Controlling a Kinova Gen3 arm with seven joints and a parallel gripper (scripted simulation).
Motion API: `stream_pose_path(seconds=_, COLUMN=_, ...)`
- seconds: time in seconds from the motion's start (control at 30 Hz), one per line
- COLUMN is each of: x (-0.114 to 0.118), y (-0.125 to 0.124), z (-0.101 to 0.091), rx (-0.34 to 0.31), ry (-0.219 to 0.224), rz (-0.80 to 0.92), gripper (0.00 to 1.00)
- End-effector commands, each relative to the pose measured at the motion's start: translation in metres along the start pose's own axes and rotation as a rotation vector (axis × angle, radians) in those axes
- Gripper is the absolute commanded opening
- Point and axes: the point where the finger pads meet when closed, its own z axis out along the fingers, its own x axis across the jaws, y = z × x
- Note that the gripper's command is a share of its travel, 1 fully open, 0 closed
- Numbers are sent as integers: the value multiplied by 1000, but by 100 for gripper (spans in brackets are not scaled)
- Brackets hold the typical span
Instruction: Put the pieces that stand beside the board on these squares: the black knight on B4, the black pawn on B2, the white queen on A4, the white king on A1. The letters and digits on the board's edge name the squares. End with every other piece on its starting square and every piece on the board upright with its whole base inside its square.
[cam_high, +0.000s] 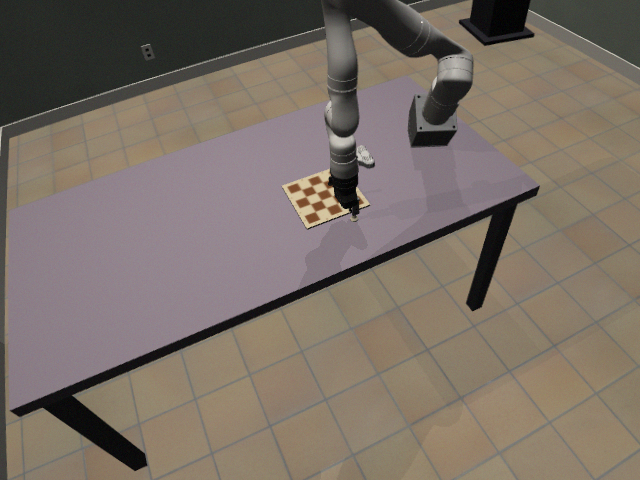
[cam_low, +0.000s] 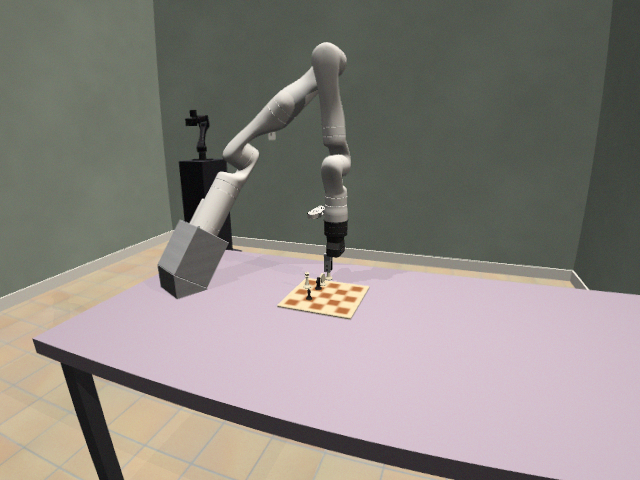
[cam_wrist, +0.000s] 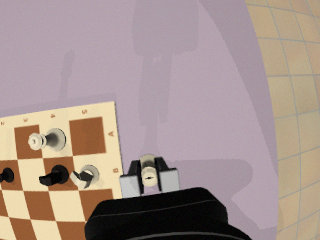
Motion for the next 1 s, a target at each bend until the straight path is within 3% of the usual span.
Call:
stream_pose_path(seconds=0.0, x=-1, y=3, z=1, rx=-7, ry=-3, rz=-6, gripper=0)
stream_pose_path(seconds=0.5, x=-1, y=3, z=-4, rx=-7, ry=-2, rz=-6, gripper=0)
stream_pose_path(seconds=0.97, x=-1, y=3, z=-37, rx=-6, ry=-2, rz=-6, gripper=0)
